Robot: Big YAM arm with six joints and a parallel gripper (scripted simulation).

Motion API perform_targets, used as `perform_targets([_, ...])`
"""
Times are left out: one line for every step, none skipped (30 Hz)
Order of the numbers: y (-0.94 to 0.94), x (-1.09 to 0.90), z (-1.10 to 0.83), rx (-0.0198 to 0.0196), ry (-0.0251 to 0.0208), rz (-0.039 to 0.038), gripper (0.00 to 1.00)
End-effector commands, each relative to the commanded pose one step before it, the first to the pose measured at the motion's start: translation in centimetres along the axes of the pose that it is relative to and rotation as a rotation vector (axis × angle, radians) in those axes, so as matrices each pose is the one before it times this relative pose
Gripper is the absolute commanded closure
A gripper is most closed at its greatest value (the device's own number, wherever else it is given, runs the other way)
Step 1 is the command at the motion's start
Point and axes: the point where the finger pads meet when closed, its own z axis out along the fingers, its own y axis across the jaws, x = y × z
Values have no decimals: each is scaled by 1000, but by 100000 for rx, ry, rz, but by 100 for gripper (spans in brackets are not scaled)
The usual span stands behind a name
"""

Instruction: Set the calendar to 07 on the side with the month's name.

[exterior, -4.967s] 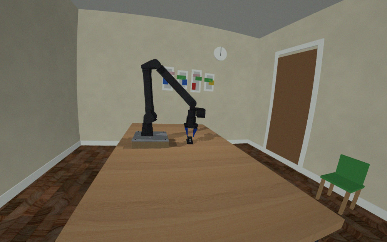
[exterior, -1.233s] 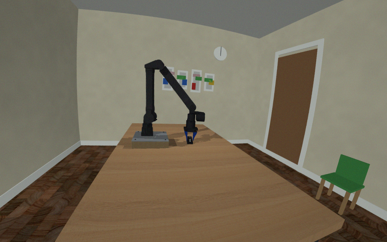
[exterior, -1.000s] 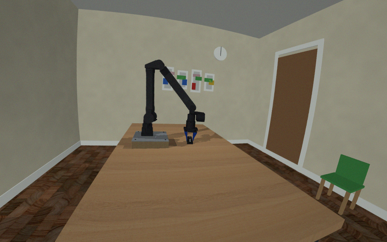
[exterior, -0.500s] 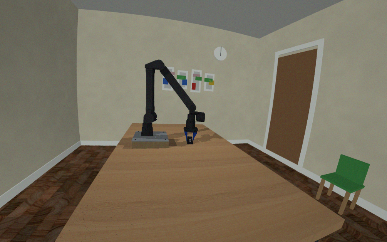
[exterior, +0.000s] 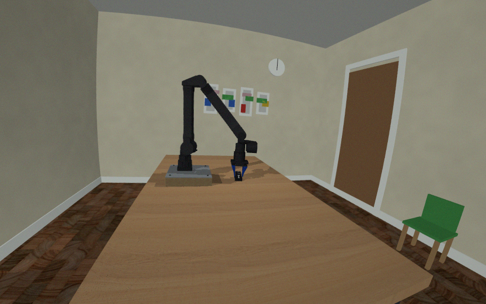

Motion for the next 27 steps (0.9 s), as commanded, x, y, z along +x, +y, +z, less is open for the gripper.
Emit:
perform_targets([-807, 207, -507, 2238, -189, -210, 53])
perform_targets([0, 0, 0, 0, 0, 0, 72])
perform_targets([0, 0, 0, 0, 0, 39, 72])
perform_targets([0, 0, 0, 0, 0, 2, 72])
perform_targets([0, 0, 0, 0, 0, 0, 72])
perform_targets([0, 0, 0, 1, 0, 0, 72])
perform_targets([0, 0, 0, 0, 0, 0, 72])
perform_targets([0, 0, 0, 0, 0, 0, 72])
perform_targets([0, 0, 0, 0, 0, 0, 72])
perform_targets([0, 0, 0, 0, 0, 0, 72])
perform_targets([0, 0, 0, 0, 0, 0, 72])
perform_targets([0, 0, 0, 0, 0, 0, 72])
perform_targets([0, 0, 0, 0, 0, 0, 72])
perform_targets([0, 0, 0, 0, 0, 0, 72])
perform_targets([0, 0, 0, 0, 0, 0, 72])
perform_targets([0, 0, 0, 0, 0, 0, 72])
perform_targets([0, 0, 0, 0, 0, 0, 72])
perform_targets([0, 0, 0, 0, 0, 0, 72])
perform_targets([0, 0, 0, 0, 0, 0, 72])
perform_targets([0, 0, 0, 0, 0, 0, 72])
perform_targets([0, 0, 0, 0, 0, 0, 72])
perform_targets([0, 0, 0, 0, 0, 0, 72])
perform_targets([0, 0, 0, 0, 0, 0, 72])
perform_targets([0, 0, 0, 0, 0, 0, 72])
perform_targets([0, 0, 0, 0, 0, 0, 72])
perform_targets([0, 0, 0, 0, 0, 0, 72])
perform_targets([0, 0, 0, 0, 0, 0, 72])
